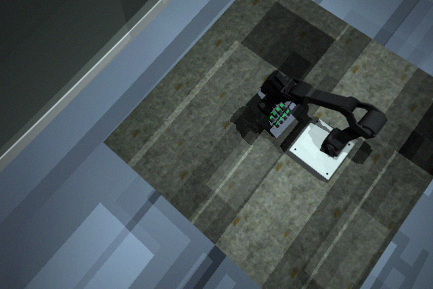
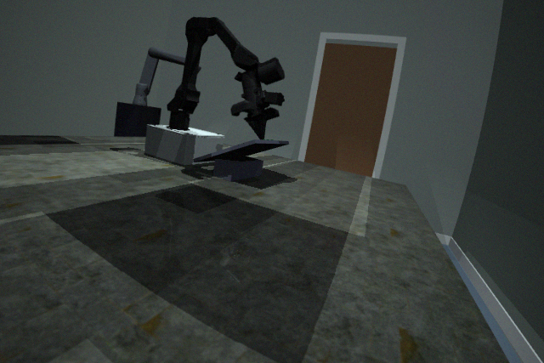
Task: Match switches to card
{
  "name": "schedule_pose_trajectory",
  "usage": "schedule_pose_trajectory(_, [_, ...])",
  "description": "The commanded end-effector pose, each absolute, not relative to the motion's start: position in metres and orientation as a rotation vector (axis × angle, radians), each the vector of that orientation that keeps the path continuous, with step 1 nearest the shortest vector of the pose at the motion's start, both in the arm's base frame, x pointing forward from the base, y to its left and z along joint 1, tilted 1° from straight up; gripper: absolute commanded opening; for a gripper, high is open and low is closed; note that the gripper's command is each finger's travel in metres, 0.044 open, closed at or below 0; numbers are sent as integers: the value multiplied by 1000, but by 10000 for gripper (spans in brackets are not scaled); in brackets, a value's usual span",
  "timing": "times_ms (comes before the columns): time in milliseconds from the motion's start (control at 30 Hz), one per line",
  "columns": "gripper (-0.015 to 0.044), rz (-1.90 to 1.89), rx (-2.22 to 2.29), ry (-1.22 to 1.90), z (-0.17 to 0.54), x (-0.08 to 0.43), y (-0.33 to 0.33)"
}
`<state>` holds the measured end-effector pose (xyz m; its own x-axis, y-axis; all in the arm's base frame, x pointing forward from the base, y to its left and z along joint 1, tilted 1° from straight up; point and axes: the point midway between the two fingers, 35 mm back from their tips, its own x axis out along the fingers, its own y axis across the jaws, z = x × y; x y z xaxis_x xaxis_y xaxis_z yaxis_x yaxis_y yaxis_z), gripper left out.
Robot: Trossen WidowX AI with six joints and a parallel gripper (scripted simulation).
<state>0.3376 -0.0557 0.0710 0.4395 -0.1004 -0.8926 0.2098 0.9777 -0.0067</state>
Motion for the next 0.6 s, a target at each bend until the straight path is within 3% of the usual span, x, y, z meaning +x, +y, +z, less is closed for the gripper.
schedule_pose_trajectory(0, [0, -190, 110, 1104, 69, 337, -55])
schedule_pose_trajectory(567, [0, -190, 110, 1104, 67, 338, -56])
